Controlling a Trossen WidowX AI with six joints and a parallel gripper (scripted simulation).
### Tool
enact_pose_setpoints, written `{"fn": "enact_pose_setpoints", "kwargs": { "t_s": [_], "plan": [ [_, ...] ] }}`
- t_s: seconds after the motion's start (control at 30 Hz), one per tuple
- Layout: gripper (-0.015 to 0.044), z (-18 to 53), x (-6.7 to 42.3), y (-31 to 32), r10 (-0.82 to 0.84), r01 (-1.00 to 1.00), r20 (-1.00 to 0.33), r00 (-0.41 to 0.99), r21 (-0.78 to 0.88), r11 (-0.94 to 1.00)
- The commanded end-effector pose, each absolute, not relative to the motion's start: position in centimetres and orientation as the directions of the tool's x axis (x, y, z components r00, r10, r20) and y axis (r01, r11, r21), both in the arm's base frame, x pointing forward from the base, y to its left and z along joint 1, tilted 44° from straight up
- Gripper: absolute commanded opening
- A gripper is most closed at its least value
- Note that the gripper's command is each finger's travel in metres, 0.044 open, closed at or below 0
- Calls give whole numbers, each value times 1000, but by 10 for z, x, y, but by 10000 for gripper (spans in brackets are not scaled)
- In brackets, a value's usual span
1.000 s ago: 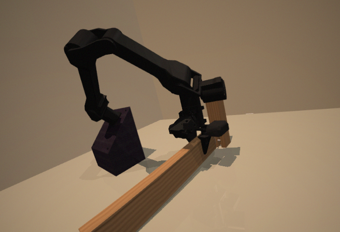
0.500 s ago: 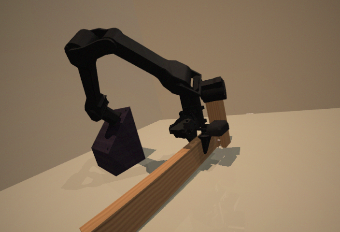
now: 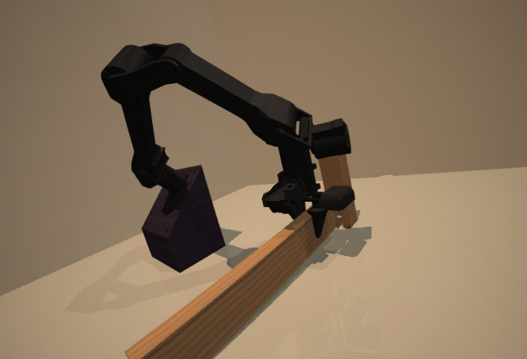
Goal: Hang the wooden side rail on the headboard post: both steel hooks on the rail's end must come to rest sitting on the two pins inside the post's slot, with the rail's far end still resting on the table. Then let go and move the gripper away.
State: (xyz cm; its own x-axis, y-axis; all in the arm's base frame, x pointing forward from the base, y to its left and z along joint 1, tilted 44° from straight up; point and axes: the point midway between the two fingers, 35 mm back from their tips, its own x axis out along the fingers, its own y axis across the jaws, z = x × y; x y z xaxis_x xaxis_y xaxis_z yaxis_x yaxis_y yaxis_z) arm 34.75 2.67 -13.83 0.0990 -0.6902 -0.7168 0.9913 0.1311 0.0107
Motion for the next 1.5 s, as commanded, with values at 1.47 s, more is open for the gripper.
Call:
{"fn": "enact_pose_setpoints", "kwargs": {
  "t_s": [1.47],
  "plan": [
    [0, -142, 349, 37, -684, 990, -722, 107, 17, 138]
  ]
}}
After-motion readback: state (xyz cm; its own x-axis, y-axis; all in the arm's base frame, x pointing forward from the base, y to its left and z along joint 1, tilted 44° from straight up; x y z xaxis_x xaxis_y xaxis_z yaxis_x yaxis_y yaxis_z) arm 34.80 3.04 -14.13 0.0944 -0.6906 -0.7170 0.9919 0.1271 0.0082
